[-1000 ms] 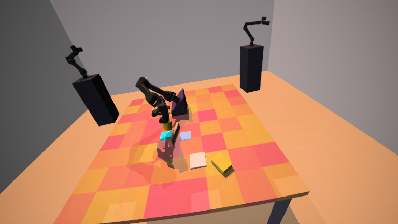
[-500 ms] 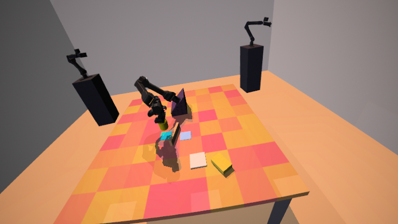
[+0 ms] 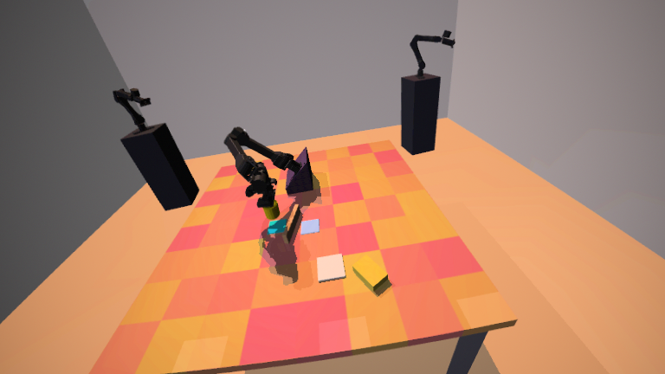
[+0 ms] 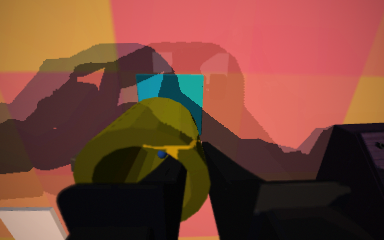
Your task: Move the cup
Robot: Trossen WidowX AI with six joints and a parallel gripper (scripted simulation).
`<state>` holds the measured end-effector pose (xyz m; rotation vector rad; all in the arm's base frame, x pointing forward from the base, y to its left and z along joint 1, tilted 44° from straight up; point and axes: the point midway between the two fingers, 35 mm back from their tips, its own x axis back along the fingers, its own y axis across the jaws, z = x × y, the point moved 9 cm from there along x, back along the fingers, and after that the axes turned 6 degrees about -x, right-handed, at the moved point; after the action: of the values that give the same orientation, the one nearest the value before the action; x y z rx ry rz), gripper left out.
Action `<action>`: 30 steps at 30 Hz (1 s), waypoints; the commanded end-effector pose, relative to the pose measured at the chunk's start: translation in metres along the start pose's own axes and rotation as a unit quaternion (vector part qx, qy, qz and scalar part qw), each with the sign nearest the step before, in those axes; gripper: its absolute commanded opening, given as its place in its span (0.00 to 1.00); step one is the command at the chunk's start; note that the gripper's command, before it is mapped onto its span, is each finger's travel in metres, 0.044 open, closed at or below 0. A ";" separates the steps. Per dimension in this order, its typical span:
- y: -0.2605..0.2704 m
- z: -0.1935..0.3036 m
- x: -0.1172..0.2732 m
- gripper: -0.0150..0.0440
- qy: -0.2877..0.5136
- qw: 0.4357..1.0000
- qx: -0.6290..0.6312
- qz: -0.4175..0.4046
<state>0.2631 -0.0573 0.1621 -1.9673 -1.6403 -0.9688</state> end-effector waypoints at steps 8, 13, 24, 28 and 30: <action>-0.001 0.000 -0.017 0.25 -0.002 1.000 0.004 0.003; -0.001 0.000 -0.024 0.25 -0.002 1.000 0.004 0.003; -0.001 0.000 -0.039 0.25 -0.003 1.000 0.004 0.002; -0.001 0.000 -0.045 0.25 -0.003 1.000 0.004 0.002; -0.001 -0.001 -0.047 0.25 -0.003 1.000 0.004 0.002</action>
<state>0.2605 -0.0871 0.1327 -1.9690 -1.6429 -0.9674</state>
